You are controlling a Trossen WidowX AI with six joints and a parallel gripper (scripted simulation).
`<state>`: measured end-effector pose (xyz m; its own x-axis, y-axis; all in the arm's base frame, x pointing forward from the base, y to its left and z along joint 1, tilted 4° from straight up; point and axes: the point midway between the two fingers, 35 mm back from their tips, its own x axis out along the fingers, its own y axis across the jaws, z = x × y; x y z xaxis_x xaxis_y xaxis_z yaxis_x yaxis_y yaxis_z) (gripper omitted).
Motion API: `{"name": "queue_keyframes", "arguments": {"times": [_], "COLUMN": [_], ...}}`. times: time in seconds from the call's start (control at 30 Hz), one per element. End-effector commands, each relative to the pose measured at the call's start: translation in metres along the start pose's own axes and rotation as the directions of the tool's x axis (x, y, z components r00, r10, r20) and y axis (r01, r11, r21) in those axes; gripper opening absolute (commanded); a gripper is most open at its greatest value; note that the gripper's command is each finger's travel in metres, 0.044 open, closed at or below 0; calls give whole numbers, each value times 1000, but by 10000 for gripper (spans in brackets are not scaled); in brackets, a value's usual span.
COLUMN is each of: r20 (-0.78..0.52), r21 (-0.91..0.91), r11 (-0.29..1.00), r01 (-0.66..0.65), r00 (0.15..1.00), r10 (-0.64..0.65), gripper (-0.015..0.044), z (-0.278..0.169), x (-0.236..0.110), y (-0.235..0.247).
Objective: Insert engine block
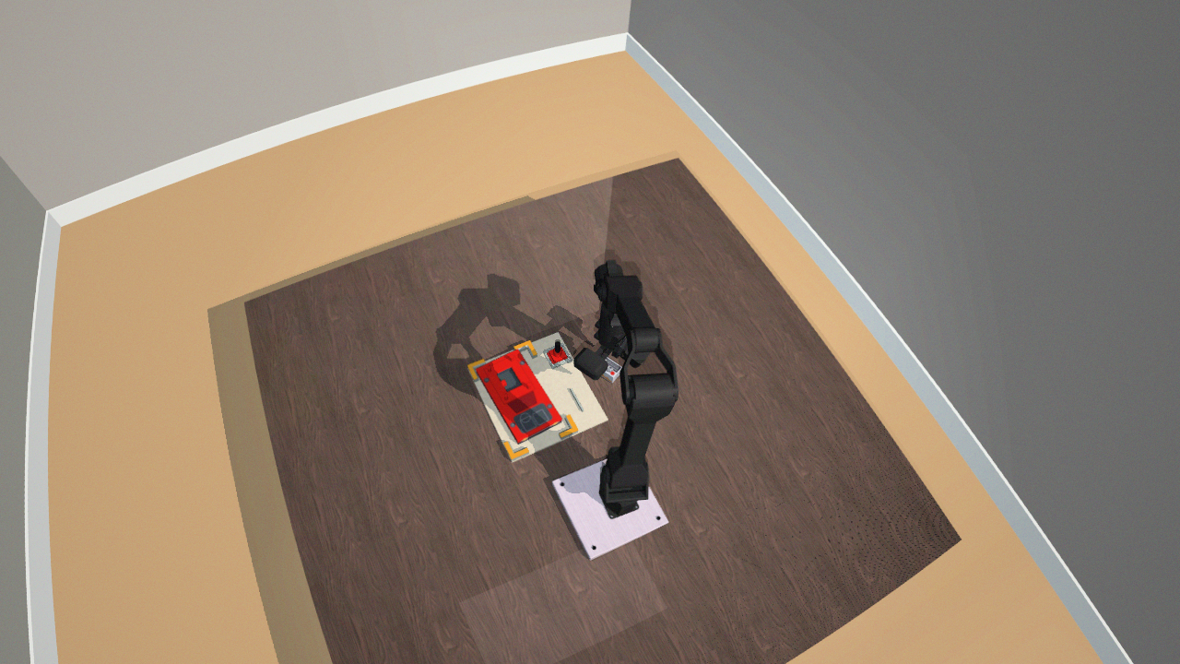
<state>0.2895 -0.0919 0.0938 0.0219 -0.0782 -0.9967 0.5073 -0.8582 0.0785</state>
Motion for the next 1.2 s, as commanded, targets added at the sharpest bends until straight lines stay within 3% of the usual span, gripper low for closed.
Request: {"name": "queue_keyframes", "arguments": {"times": [0.0,0.83,1.17], "r20": [0,0,0], "r21": [1,1,1], "r11": [1000,1000,1000], "r01": [4,4,4], "r00": [1000,1000,1000], "r10": [-4,-4,-4], "gripper": [440,440,177], "z": [0,0,0], "x": [1,42,42], "y": [5,4,4]}}
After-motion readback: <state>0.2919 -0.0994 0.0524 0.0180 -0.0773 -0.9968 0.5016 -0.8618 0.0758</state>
